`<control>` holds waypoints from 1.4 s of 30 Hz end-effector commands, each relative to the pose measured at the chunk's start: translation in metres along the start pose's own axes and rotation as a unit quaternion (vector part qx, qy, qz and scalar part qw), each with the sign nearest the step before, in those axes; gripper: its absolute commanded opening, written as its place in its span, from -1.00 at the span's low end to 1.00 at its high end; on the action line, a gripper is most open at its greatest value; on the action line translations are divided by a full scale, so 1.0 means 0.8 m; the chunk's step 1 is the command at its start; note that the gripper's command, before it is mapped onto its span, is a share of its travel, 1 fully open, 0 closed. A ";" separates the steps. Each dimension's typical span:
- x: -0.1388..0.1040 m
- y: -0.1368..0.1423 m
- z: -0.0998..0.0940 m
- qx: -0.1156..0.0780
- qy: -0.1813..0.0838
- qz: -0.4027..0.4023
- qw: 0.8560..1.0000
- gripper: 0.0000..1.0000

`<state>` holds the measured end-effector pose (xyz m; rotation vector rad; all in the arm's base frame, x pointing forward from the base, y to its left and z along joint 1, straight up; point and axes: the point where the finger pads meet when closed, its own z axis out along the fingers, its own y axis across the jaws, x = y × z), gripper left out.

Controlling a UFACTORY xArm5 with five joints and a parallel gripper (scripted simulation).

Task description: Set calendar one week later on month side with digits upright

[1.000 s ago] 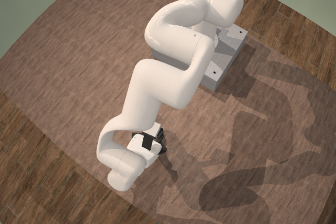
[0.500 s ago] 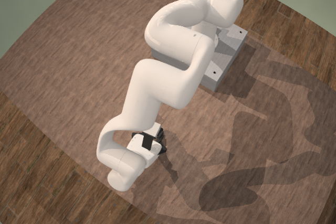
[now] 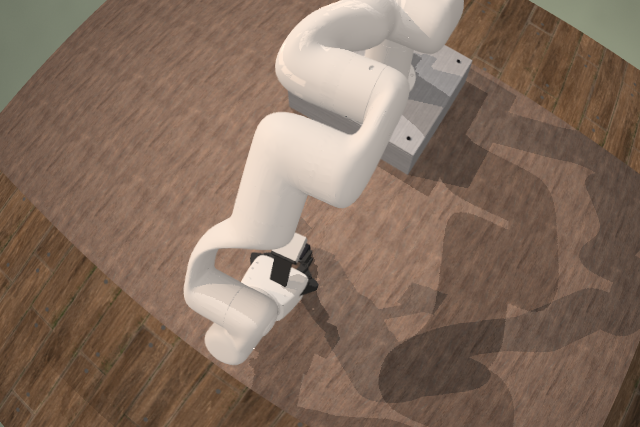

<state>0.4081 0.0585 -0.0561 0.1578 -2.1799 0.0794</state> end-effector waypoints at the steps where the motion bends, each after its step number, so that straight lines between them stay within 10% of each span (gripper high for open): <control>1: 0.000 0.000 -0.002 0.000 -0.002 0.000 1.000 -0.18; 8: 0.000 0.000 -0.002 0.000 -0.002 0.000 1.000 -0.01; 9: 0.000 0.000 -0.002 0.000 -0.002 0.000 1.000 0.42; 42: 0.023 0.000 -0.018 0.000 -0.002 0.000 1.000 0.42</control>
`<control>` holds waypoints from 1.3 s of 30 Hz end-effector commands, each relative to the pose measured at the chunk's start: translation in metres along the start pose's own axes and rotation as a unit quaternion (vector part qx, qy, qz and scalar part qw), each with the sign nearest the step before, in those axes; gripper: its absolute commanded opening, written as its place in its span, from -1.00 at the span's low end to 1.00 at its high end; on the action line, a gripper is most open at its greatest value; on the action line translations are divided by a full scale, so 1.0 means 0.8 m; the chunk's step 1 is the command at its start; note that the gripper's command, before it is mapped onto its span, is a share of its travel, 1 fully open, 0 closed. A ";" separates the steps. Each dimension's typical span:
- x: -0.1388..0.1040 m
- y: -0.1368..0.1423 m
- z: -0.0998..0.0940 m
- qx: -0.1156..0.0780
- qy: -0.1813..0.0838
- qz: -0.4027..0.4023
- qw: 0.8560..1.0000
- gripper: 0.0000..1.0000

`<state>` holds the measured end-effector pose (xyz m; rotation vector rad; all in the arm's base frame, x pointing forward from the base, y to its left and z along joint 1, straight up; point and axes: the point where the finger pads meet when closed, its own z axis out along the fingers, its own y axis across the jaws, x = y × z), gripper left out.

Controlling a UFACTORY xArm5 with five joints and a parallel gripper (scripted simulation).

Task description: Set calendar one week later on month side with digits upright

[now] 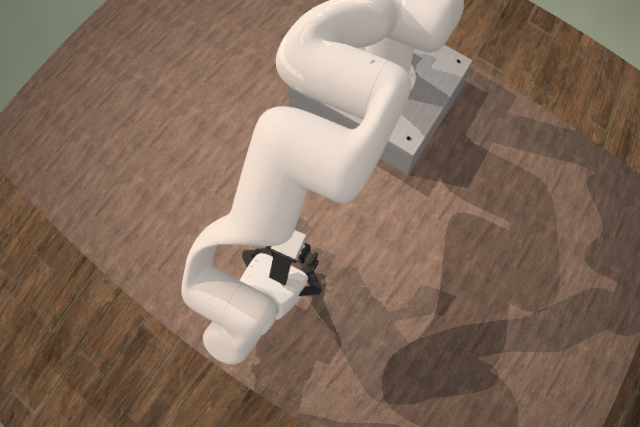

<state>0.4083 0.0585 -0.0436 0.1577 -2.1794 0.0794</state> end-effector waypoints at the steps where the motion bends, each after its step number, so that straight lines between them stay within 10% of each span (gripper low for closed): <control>1: 0.013 0.000 -0.012 0.000 -0.002 0.000 1.000 0.42; 27: 0.056 0.000 -0.042 0.000 -0.004 0.000 1.000 0.42; 39: 0.062 0.000 -0.041 0.000 -0.120 0.000 0.993 0.42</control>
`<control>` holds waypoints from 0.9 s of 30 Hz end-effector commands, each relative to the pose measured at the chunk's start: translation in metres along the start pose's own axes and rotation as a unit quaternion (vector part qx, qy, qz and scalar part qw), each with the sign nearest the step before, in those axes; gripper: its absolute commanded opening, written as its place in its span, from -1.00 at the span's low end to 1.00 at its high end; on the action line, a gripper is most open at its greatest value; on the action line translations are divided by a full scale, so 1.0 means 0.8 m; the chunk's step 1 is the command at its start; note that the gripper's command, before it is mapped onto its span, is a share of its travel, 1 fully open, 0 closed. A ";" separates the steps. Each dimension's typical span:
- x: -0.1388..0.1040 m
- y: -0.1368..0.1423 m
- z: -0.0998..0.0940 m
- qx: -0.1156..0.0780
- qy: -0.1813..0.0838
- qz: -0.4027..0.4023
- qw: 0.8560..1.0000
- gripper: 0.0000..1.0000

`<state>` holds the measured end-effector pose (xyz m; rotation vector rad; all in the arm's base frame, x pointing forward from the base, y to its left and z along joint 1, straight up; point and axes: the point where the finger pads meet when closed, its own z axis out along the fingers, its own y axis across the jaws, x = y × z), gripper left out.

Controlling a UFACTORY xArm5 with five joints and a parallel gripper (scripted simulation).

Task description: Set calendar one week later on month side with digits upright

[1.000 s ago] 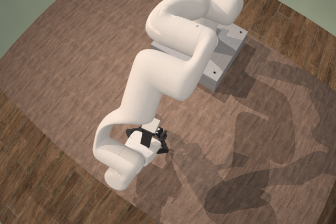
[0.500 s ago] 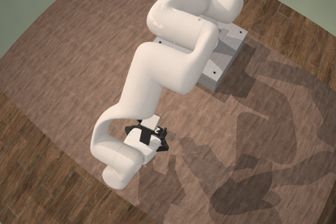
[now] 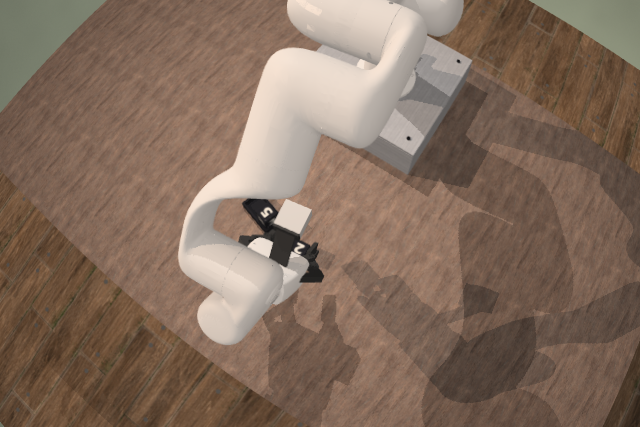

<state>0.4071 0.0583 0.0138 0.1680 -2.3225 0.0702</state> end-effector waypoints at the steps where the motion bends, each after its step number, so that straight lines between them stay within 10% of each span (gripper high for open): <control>1: 0.002 0.000 -0.002 0.000 -0.050 0.000 0.999 0.42; 7: 0.002 0.000 -0.002 0.000 -0.057 0.000 0.998 0.42; 16: 0.007 0.000 -0.002 0.000 -0.162 0.000 0.987 0.42; 27: 0.008 0.000 -0.001 0.000 -0.206 0.000 0.978 0.42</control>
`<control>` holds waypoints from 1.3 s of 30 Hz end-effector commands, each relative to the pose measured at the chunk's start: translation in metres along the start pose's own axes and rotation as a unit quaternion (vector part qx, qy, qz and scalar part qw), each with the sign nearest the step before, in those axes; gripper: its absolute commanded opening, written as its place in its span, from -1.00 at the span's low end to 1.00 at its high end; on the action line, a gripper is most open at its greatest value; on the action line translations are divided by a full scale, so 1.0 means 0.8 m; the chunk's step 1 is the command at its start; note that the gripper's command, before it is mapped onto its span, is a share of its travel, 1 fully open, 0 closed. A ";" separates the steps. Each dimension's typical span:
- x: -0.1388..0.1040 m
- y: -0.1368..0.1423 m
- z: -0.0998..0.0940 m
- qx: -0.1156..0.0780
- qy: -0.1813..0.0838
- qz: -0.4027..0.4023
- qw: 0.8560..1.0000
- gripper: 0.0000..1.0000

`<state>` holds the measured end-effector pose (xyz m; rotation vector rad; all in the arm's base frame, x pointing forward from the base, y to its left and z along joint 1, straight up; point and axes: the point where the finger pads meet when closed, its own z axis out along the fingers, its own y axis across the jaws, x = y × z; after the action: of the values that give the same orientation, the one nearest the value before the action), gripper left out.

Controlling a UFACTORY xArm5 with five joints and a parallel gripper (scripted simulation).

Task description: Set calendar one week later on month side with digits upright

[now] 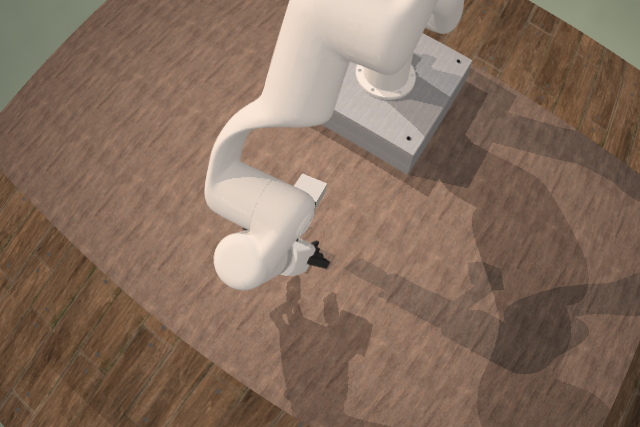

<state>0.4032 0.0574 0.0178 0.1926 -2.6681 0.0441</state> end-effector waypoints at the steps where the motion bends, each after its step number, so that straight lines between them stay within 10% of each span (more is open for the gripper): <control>1: 0.001 0.000 -0.002 0.000 -0.049 0.000 0.999 0.42; 6: 0.005 0.000 -0.002 0.000 -0.109 0.000 0.994 0.42; 15: 0.006 0.000 -0.001 0.000 -0.128 0.000 0.992 0.42; 24: 0.012 0.000 0.000 0.001 -0.229 0.000 0.974 0.42; 29: 0.013 0.000 -0.001 0.001 -0.234 0.000 0.972 0.42; 30: 0.013 0.000 -0.001 0.001 -0.234 0.000 0.972 1.00; 39: 0.013 0.000 -0.001 0.001 -0.234 0.000 0.972 1.00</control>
<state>0.3933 0.0564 0.0218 0.2255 -3.1350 -0.0001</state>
